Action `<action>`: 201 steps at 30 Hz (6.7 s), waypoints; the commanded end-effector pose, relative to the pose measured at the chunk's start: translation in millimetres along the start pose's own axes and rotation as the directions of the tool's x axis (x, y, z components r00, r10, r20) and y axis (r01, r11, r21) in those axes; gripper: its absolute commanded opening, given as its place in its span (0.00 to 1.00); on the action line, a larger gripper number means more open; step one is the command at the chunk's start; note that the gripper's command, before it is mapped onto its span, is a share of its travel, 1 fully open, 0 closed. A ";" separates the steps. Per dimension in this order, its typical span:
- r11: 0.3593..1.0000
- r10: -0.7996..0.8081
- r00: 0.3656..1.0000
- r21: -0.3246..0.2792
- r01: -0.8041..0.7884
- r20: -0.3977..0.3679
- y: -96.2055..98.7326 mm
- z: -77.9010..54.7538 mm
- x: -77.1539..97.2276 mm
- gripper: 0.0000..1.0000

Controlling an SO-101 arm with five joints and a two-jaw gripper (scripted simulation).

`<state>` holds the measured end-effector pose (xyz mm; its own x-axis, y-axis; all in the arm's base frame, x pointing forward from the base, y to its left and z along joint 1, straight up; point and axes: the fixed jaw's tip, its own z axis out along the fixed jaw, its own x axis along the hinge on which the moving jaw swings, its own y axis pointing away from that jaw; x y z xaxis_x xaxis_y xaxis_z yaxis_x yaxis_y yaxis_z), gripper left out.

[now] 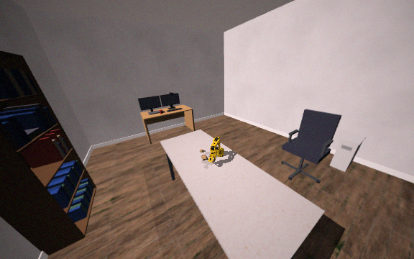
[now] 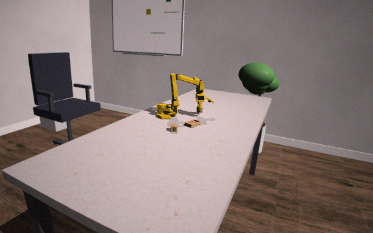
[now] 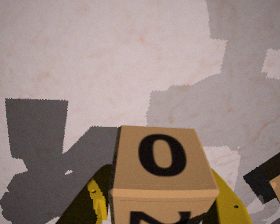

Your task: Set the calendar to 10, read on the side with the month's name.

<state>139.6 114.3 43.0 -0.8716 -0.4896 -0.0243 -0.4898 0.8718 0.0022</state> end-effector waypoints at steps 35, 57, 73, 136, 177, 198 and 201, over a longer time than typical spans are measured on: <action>1.000 0.019 1.000 -0.004 -0.019 0.022 -0.7 11.2 -3.1 0.00; 1.000 0.019 1.000 -0.004 -0.019 0.022 -0.7 20.6 -3.2 0.00; 1.000 0.019 1.000 -0.004 -0.019 0.022 -0.7 24.9 -3.2 0.00; 1.000 0.019 1.000 -0.004 -0.019 0.022 -0.7 26.8 -3.2 0.32; 1.000 0.019 1.000 -0.004 -0.019 0.022 -0.8 -32.7 -2.5 0.36; 1.000 0.019 1.000 -0.004 -0.019 0.022 -0.9 -33.2 -2.4 0.36; 1.000 0.019 1.000 -0.004 -0.019 0.023 -0.9 -33.4 -2.4 0.36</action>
<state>135.1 110.9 65.5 -0.8719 -0.4892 0.0195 -0.4894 0.8721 -0.0036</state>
